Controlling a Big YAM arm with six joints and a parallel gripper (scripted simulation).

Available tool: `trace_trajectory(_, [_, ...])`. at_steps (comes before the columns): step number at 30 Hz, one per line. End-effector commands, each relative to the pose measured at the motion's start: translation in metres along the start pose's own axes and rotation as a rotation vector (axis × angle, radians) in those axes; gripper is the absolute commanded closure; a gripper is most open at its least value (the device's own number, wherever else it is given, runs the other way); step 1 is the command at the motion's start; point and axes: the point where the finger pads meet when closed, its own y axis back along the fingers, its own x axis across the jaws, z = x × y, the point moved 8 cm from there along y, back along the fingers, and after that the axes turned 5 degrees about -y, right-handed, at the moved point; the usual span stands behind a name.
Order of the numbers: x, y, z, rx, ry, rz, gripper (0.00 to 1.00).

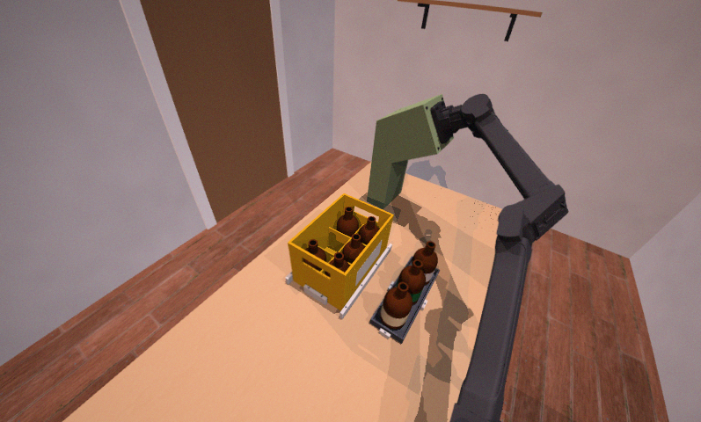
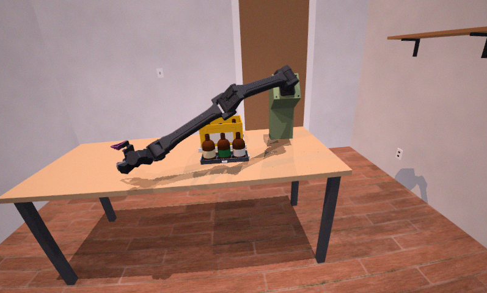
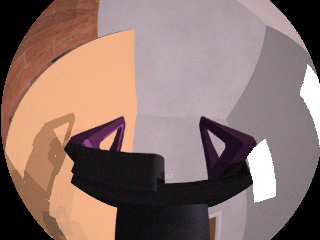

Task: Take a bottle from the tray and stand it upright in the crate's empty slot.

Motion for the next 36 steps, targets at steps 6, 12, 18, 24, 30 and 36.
trace_trajectory(6, [-0.01,-0.003,0.003,-0.003,-0.008,-0.012,0.0])
trace_trajectory(12, [-0.01,-0.003,0.003,-0.003,-0.008,-0.012,0.0])
trace_trajectory(18, [-0.06,-0.014,0.029,-0.036,-0.057,-0.069,0.0])
trace_trajectory(24, [-0.029,0.002,0.025,-0.026,-0.042,-0.019,0.0])
trace_trajectory(30, [-0.078,-0.014,0.025,-0.025,-0.078,-0.048,0.0])
trace_trajectory(36, [-0.109,-0.01,0.037,-0.035,-0.108,-0.04,0.0])
